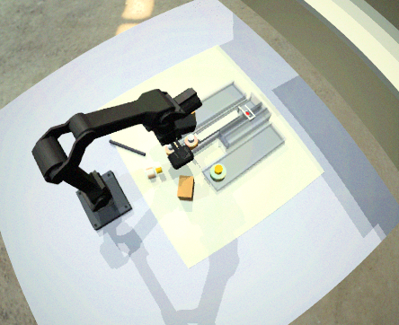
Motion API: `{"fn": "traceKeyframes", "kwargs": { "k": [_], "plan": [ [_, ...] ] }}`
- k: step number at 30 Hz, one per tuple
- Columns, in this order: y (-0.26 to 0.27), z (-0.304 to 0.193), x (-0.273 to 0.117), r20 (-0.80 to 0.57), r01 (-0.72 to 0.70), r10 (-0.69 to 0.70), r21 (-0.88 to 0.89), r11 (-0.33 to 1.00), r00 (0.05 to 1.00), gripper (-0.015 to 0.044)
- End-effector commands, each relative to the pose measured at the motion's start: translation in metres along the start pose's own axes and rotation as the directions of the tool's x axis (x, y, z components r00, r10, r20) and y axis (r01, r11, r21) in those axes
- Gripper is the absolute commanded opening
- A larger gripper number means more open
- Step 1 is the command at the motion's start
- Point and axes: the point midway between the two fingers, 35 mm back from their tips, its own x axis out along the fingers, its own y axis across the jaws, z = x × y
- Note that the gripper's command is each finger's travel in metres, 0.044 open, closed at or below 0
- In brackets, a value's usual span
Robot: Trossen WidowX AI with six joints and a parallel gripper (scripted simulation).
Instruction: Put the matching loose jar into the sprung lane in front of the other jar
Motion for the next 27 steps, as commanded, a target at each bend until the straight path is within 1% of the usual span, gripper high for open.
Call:
{"fn": "traceKeyframes", "kwargs": {
  "k": [1, 7, 17, 23, 27],
  "plan": [
    [-0.0009, -0.0003, 0.007, 0.0, 0.005, -0.005, -0.004, 1.0, 1.0, 0.044],
    [-0.001, -0.0007, 0.0142, 0.0, 0.005, -0.005, -0.004, 1.0, 1.0, 0.044],
    [-0.001, -0.0007, 0.0142, 0.0, 0.005, -0.005, -0.004, 1.0, 1.0, 0.0177],
    [-0.001, -0.0007, 0.0142, 0.0, 0.005, -0.005, -0.004, 1.0, 1.0, 0.0138],
    [-0.0054, -0.0015, 0.0142, -0.002, 0.011, -0.011, 0.018, 1.0, 1.0, 0.0032]
  ]
}}
